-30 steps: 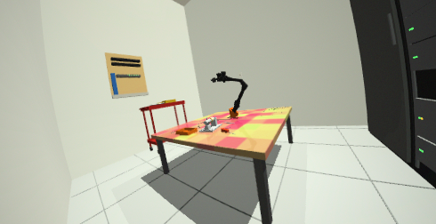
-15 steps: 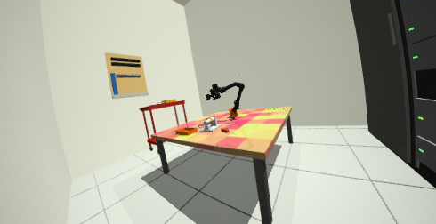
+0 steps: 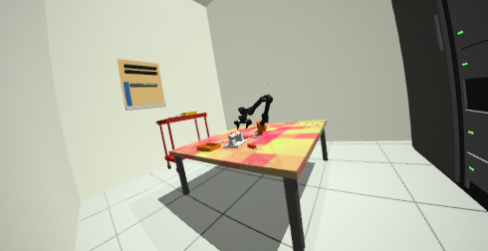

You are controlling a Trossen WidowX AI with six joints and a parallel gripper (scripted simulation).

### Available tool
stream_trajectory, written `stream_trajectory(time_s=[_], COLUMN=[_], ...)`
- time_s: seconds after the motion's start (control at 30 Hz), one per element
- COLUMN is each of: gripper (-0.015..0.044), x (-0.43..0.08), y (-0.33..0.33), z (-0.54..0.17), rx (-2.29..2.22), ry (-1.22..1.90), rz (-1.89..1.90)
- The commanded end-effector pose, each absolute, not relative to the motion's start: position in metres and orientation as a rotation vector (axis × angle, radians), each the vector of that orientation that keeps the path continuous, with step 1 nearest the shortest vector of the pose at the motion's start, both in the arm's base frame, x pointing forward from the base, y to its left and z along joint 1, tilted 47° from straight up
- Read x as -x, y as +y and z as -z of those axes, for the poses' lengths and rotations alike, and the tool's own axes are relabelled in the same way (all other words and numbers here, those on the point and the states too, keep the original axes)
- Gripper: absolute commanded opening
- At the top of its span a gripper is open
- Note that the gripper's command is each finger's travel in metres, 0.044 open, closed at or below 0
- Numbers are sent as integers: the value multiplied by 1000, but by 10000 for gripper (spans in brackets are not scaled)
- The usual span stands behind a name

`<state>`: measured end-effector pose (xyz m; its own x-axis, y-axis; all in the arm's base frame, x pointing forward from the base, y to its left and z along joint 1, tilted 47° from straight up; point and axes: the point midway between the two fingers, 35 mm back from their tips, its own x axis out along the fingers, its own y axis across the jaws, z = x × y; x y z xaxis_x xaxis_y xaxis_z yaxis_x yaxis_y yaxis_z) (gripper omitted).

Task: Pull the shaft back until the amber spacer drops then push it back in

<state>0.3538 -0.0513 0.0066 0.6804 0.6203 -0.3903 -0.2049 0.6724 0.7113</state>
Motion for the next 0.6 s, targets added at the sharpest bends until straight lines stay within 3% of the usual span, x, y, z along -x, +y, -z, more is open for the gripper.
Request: stream_trajectory(time_s=[0.0, 0.57], gripper=[440, 440], x=[-353, -353], y=[-51, -52], z=[-4, -3], rx=[-678, -678], ry=[674, 674], rz=[-503, -503])
